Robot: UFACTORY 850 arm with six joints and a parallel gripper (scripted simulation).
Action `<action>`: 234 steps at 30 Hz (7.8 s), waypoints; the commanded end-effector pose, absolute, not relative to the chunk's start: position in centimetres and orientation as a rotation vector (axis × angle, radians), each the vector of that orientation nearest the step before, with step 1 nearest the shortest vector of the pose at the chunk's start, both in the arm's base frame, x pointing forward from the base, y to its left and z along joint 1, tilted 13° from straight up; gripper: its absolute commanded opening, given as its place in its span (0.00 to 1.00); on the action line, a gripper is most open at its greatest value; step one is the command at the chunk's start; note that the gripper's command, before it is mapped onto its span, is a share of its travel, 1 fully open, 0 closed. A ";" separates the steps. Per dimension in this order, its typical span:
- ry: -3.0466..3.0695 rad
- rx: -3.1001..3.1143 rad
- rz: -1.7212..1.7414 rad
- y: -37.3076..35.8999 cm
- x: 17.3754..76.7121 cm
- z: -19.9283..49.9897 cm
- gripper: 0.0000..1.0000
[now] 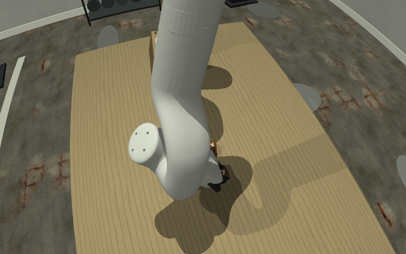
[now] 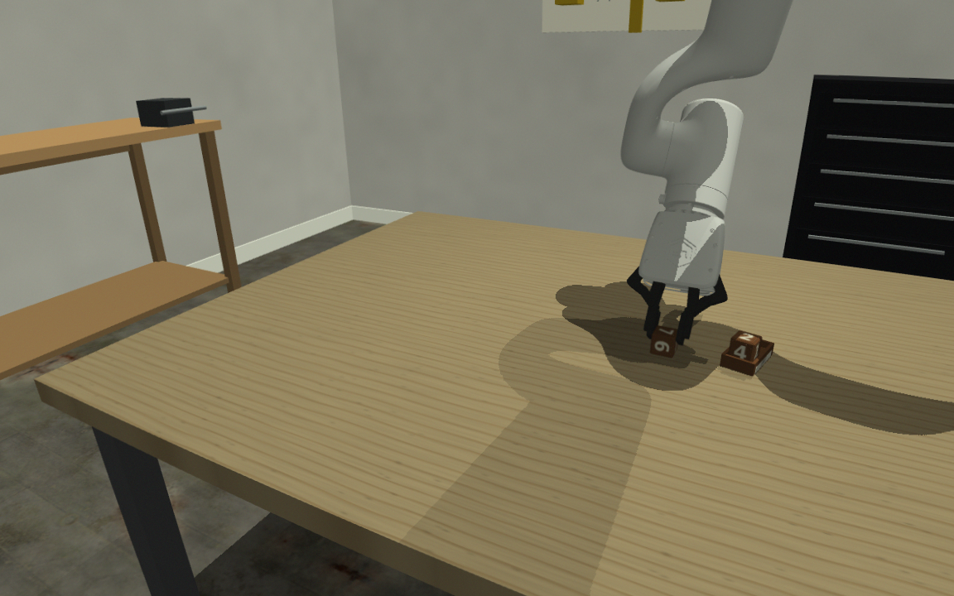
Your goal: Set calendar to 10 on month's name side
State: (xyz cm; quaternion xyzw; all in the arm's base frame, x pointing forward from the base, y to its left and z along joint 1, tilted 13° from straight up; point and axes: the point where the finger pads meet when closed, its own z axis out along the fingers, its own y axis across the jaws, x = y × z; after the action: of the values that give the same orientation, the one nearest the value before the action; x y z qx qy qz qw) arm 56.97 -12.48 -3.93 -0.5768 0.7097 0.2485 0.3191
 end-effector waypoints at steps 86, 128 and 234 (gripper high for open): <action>2.088 -1.693 0.437 -13.5 56.7 3.3 0.69; 2.298 -1.854 0.187 -12.9 56.8 3.5 1.00; 2.254 2.319 0.316 -13.0 56.6 3.6 1.00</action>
State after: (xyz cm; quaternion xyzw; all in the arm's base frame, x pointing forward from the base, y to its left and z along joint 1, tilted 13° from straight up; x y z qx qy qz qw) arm 56.54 -12.93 3.50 0.6707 0.7320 0.1112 -0.0447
